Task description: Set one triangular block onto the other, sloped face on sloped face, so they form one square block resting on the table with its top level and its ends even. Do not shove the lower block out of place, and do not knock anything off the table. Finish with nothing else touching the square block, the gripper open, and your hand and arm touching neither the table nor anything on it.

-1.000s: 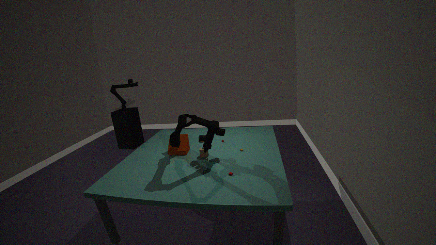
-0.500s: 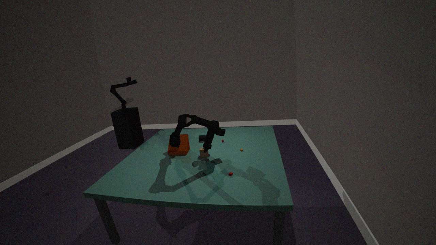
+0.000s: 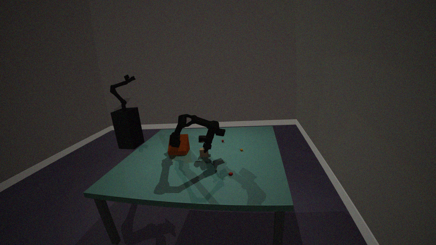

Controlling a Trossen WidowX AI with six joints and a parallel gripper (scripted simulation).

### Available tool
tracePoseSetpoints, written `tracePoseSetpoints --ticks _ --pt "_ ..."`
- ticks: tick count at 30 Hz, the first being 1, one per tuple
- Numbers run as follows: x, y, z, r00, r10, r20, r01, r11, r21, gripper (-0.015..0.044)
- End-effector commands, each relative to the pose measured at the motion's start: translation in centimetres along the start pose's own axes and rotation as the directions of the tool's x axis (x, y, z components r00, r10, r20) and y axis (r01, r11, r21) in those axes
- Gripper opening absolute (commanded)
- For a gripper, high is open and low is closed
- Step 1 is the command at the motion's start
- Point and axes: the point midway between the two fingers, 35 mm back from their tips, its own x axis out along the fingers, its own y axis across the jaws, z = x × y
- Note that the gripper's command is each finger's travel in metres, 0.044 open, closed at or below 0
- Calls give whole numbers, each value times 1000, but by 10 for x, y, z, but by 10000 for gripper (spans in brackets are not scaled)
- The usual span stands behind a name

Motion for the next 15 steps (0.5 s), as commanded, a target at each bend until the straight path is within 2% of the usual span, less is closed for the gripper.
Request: tracePoseSetpoints --ticks 1,7,15 --pt "0 0 0 1000 0 0 0 1000 0 0" --pt "0 1 0 1000 2 -3 -2 1000 -4 0" --pt "0 0 0 1000 0 0 0 1000 0 210"
